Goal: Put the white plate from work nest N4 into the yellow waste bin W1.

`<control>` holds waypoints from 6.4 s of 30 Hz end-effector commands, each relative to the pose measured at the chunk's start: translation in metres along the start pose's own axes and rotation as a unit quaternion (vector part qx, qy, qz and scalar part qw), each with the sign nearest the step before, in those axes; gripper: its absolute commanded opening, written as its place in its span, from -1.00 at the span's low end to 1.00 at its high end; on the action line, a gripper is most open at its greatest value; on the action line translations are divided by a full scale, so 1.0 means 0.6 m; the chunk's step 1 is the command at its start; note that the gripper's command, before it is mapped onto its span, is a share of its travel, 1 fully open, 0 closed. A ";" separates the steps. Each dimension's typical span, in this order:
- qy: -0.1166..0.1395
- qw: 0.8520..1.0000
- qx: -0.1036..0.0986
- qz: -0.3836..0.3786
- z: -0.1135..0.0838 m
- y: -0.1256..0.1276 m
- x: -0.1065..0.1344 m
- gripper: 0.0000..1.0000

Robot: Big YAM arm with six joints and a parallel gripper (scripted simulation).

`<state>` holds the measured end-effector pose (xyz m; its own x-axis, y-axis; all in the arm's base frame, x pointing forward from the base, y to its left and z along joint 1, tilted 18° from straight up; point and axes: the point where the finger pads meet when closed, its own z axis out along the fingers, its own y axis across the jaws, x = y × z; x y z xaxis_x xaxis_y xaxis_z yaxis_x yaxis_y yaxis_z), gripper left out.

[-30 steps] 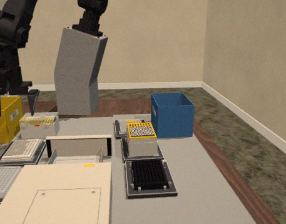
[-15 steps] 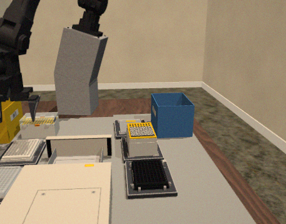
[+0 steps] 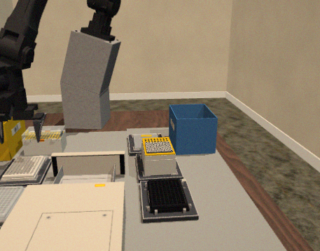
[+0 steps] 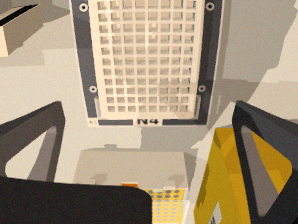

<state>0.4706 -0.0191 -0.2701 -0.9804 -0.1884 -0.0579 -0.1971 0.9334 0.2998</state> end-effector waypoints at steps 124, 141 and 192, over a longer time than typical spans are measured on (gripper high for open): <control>-0.004 1.000 0.000 -0.008 0.149 0.006 -0.017 1.00; -0.004 1.000 0.000 -0.008 0.149 0.006 -0.017 1.00; -0.004 1.000 0.001 -0.008 0.149 0.006 -0.017 -1.00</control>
<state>0.4708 0.0065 -0.3471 -0.9797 -0.1924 -0.0568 -0.2005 0.9325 0.3005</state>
